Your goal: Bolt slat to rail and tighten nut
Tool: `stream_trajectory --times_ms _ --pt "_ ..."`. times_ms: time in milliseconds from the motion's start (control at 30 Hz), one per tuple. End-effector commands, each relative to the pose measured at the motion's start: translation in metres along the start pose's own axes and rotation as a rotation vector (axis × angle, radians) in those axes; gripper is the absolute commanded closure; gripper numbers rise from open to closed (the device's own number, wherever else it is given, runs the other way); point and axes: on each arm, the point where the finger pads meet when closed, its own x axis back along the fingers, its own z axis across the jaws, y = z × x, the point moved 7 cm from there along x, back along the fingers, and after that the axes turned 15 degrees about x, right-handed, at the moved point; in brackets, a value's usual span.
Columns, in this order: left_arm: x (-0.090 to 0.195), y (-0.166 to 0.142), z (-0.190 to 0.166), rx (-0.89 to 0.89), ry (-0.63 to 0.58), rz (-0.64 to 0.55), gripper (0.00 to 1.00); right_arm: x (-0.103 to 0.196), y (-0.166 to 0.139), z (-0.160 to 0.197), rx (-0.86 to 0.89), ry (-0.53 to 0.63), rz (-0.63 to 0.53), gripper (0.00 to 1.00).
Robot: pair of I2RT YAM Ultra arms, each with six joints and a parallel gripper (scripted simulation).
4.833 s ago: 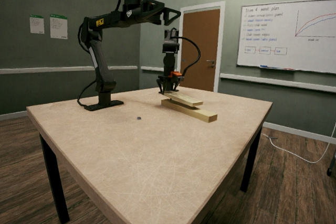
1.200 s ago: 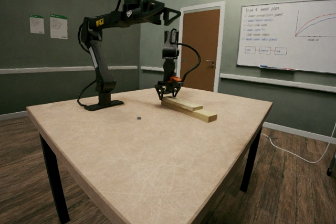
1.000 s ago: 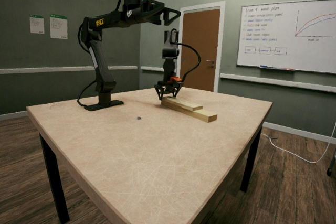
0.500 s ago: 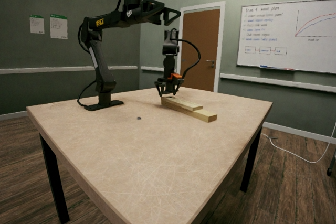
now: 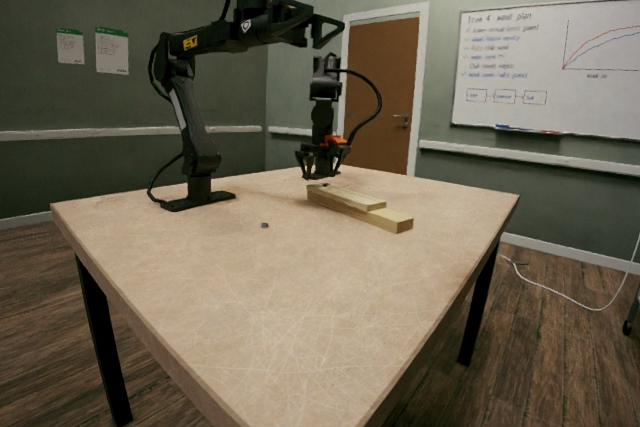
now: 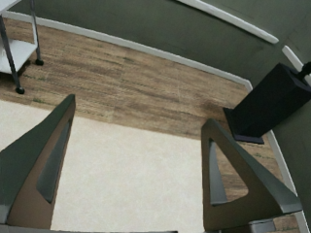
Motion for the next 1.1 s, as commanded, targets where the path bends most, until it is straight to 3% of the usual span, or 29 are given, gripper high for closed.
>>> stream_trajectory --times_ms 0,267,533,1067 --pt "0.021 0.001 -0.006 -0.004 -0.045 -0.049 0.0 0.002 0.004 -0.001 -0.007 0.001 -0.009 0.0" --pt "0.015 0.002 -0.004 -0.003 -0.037 -0.033 0.0 0.002 0.004 -0.001 -0.007 0.001 -0.009 0.0" --pt "0.033 0.03 0.009 0.019 -0.138 -0.122 0.0 0.002 0.004 -0.001 -0.007 0.001 -0.009 0.0" --pt "0.09 0.1 0.074 0.094 -0.367 -0.424 0.0 0.002 0.004 -0.001 -0.007 0.001 -0.009 0.0"
